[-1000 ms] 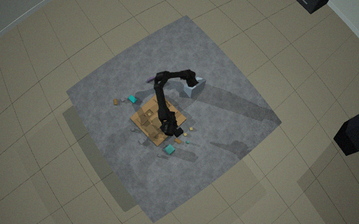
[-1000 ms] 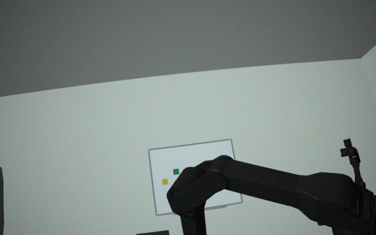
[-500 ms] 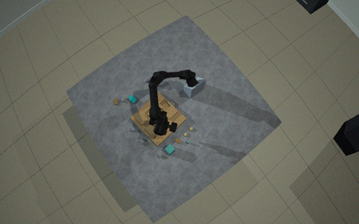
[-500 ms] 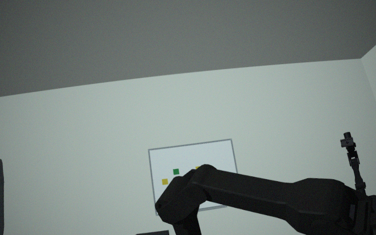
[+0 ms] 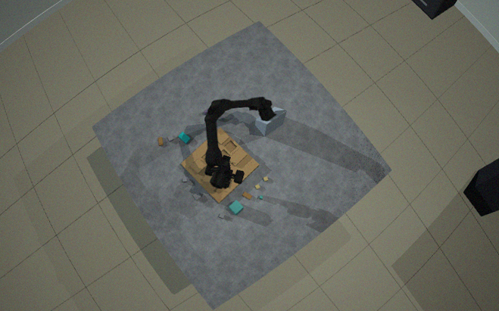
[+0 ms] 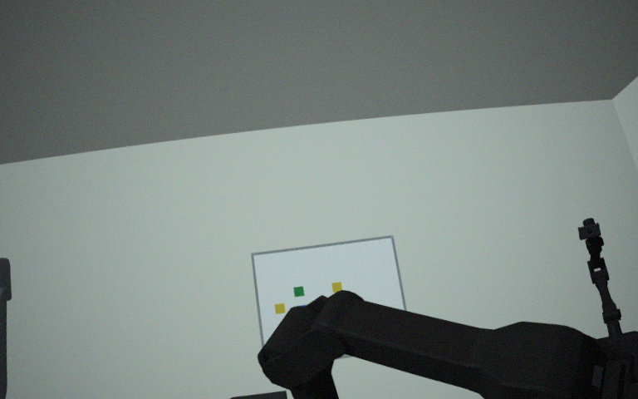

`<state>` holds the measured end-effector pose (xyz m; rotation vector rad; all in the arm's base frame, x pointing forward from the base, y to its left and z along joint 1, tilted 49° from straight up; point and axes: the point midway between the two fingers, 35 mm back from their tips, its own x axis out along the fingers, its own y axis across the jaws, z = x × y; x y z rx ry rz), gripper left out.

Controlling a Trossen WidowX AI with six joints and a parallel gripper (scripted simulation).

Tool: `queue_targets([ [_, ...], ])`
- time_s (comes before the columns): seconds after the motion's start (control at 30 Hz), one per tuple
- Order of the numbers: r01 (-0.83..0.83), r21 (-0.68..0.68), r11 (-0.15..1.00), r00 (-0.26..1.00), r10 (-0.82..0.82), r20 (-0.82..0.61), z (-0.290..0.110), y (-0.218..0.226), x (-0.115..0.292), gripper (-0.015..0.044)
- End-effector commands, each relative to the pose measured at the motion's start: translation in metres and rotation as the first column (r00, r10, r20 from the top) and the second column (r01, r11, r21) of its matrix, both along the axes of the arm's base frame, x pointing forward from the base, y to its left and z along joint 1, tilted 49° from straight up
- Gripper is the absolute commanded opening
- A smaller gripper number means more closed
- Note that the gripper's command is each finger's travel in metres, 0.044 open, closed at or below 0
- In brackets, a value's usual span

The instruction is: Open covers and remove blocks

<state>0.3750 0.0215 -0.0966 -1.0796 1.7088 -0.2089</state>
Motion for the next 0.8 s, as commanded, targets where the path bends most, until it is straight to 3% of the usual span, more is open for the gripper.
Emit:
queue_targets([
  [0.0,0.002,-0.01,1.0,1.0,-0.002,-0.016,-0.014,-0.019,-0.005,0.0],
  [0.77,0.002,-0.012,1.0,1.0,-0.002,-0.016,-0.029,-0.037,-0.007,0.0],
])
